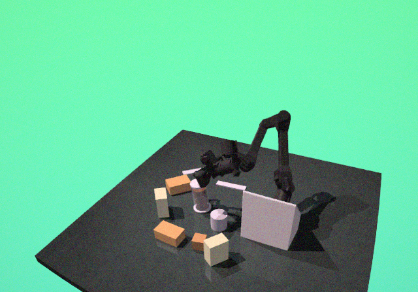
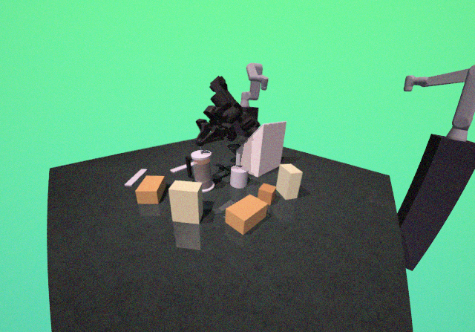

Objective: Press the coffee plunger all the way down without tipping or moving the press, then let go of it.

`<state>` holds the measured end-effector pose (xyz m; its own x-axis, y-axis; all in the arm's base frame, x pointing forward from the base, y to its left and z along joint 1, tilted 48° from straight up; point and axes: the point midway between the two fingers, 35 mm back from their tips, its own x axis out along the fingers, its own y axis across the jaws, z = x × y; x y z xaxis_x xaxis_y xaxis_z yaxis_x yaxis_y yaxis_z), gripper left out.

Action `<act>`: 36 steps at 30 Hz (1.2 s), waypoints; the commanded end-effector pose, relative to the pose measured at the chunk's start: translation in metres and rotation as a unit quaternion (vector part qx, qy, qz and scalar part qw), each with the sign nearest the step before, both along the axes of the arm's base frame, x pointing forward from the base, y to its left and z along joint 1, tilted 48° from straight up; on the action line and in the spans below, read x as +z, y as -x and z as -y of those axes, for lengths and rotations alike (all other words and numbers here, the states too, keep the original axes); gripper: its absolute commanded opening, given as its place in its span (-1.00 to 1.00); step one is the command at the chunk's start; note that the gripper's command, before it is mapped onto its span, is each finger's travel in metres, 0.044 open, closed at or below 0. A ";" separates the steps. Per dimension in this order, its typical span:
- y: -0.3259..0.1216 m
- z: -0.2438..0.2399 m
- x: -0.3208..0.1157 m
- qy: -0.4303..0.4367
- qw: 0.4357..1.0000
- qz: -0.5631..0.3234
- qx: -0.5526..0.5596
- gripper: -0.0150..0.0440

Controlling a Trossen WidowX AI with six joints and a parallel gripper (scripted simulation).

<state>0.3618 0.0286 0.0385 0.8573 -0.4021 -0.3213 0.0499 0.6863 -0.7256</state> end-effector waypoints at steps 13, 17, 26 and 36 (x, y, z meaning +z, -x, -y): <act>-0.002 0.012 -0.012 0.010 1.000 -0.014 -0.008 -0.06; -0.003 0.011 -0.011 0.010 1.000 -0.014 -0.008 -0.06; -0.005 0.011 -0.012 0.010 1.000 -0.014 -0.009 -0.06; -0.006 0.009 -0.010 0.006 1.000 -0.009 -0.005 -0.06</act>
<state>0.3676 0.0199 0.0290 0.8475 -0.4151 -0.3308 0.0450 0.6772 -0.7344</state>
